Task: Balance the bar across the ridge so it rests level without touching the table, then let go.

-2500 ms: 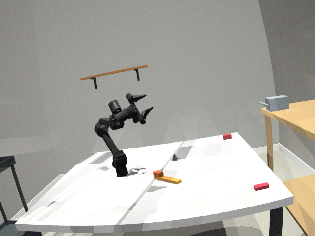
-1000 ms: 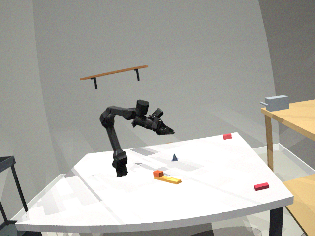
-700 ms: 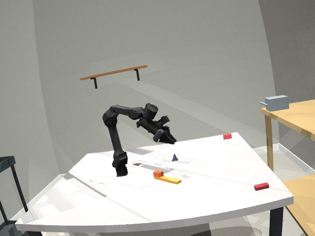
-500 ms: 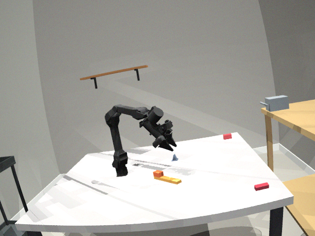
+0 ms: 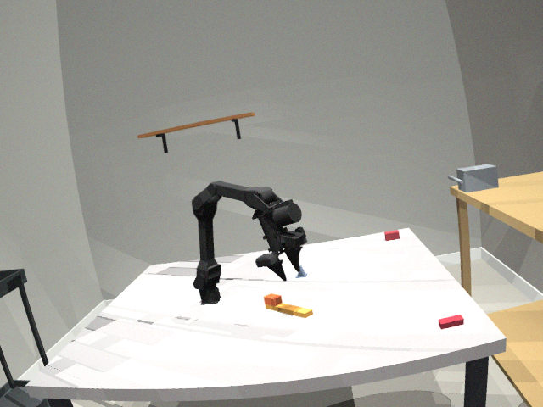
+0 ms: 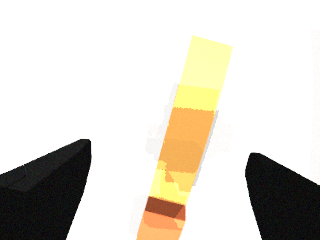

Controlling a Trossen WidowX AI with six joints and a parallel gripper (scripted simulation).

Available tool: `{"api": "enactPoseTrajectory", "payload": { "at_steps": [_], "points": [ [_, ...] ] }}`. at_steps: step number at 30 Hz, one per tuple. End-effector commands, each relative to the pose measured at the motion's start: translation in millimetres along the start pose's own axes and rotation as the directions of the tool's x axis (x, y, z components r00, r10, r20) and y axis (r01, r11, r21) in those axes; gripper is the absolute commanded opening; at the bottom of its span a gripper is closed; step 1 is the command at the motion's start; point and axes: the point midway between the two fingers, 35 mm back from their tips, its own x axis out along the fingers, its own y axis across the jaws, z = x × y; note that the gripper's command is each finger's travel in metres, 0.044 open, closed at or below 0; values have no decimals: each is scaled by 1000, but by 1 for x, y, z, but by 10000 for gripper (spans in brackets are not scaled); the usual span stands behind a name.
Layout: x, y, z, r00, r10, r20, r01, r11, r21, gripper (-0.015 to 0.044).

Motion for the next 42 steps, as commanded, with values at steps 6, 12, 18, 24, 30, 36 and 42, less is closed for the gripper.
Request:
{"api": "enactPoseTrajectory", "payload": {
  "at_steps": [6, 12, 18, 24, 30, 36, 42],
  "points": [
    [12, -6, -20, 975, -97, -200, 127, 982, 142, 315],
    [15, -7, -20, 975, -97, -200, 127, 982, 142, 315],
    [49, -10, -25, 975, -97, -200, 127, 982, 142, 315],
    [81, -13, -34, 975, -97, -200, 127, 982, 142, 315],
    [84, -14, -35, 975, -97, -200, 127, 982, 142, 315],
    [93, -14, -36, 975, -97, -200, 127, 982, 142, 315],
    [102, -15, -38, 975, -97, -200, 127, 982, 142, 315]
  ]
}}
